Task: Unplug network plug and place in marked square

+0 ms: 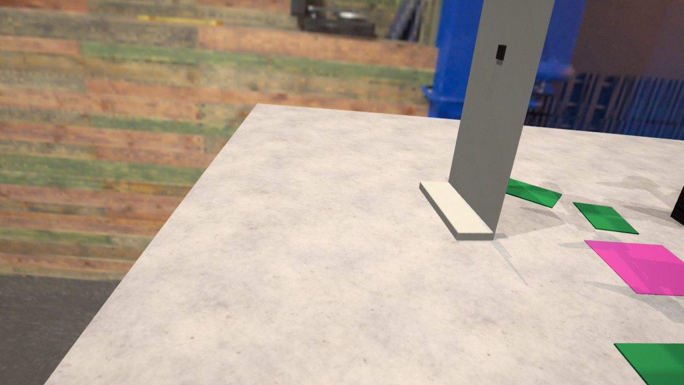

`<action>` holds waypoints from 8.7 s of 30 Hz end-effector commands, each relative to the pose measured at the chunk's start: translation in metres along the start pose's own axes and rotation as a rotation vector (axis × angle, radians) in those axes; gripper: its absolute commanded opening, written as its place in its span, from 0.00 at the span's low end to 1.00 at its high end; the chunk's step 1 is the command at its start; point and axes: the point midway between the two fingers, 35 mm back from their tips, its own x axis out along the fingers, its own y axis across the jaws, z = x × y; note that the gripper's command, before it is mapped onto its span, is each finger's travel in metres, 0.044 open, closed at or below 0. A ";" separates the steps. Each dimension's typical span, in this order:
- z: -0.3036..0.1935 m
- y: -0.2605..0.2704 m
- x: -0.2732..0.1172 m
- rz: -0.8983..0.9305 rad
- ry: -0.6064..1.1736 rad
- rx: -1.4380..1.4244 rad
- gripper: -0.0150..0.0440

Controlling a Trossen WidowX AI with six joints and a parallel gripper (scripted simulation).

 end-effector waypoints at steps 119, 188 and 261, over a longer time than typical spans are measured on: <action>-0.172 -0.025 0.067 0.359 0.449 1.443 0.44; -0.171 -0.037 0.034 0.356 0.452 1.443 0.25; -0.115 -0.044 -0.010 0.353 0.454 1.443 0.25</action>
